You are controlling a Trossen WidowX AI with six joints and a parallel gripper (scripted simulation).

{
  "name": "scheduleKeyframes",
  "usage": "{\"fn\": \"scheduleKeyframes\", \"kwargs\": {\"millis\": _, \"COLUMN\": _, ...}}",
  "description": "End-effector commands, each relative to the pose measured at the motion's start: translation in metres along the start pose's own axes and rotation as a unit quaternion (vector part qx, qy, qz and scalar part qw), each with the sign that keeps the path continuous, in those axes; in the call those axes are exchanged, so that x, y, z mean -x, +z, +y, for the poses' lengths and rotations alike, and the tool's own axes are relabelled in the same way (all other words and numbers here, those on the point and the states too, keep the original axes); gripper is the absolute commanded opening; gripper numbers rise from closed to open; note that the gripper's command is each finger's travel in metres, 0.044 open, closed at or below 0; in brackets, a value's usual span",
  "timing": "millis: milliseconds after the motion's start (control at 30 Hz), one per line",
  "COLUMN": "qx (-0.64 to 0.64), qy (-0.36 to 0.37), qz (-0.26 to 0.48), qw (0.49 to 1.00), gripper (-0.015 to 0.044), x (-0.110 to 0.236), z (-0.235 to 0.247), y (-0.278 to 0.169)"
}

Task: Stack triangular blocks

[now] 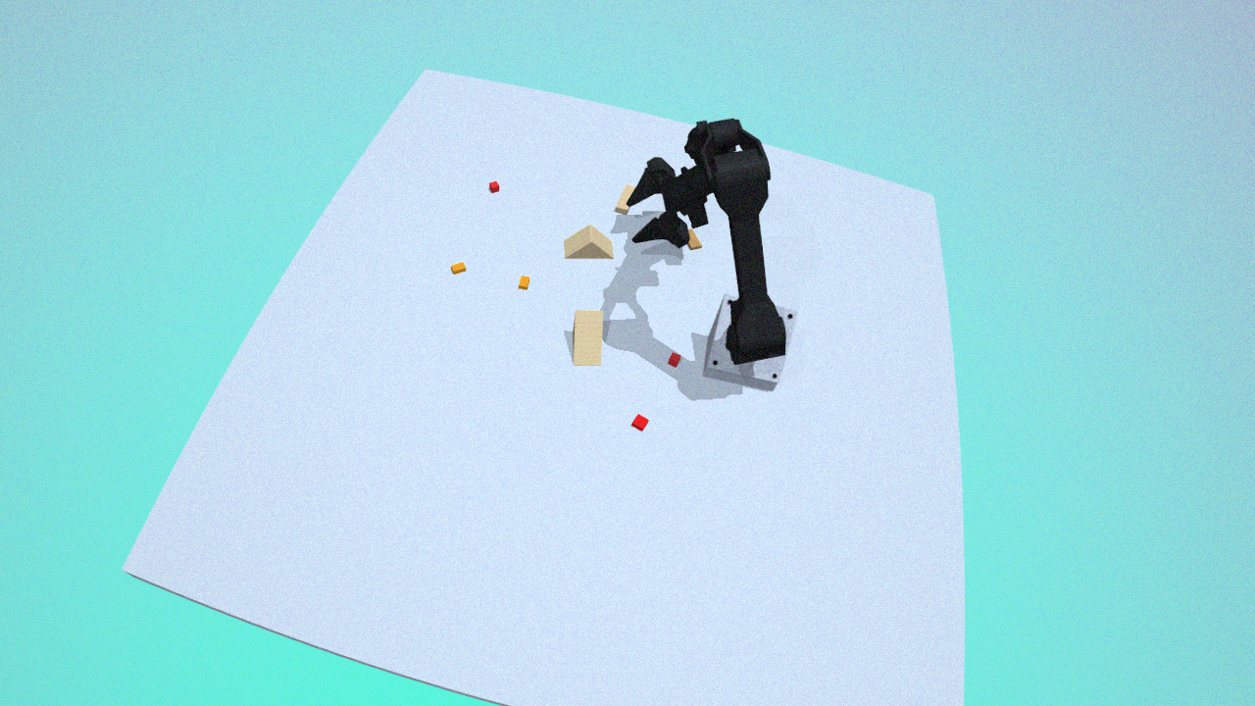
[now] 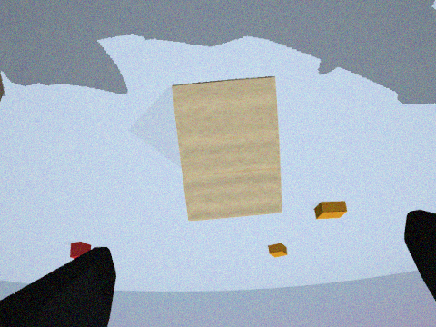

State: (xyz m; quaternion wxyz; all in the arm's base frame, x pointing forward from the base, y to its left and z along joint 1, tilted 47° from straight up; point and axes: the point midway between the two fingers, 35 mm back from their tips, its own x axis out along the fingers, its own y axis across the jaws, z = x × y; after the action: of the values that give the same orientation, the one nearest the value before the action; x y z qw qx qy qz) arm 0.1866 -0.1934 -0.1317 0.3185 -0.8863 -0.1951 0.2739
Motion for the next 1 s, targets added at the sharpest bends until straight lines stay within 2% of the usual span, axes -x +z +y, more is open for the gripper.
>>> {"fn": "scheduleKeyframes", "kwargs": {"millis": 0, "qx": -0.008, "qy": 0.001, "qz": 0.003, "qw": 1.000, "gripper": 0.0440, "x": -0.003, "z": 0.002, "y": 0.001}}
{"fn": "scheduleKeyframes", "kwargs": {"millis": 333, "qx": -0.010, "qy": 0.016, "qz": -0.003, "qw": 1.000, "gripper": 0.0440, "x": -0.054, "z": 0.014, "y": 0.003}}
{"fn": "scheduleKeyframes", "kwargs": {"millis": 667, "qx": -0.008, "qy": -0.002, "qz": 0.007, "qw": 1.000, "gripper": 0.0440, "x": -0.101, "z": 0.006, "y": -0.003}}
{"fn": "scheduleKeyframes", "kwargs": {"millis": 967, "qx": -0.008, "qy": -0.004, "qz": 0.008, "qw": 1.000, "gripper": 0.0440, "x": -0.103, "z": 0.004, "y": -0.003}}
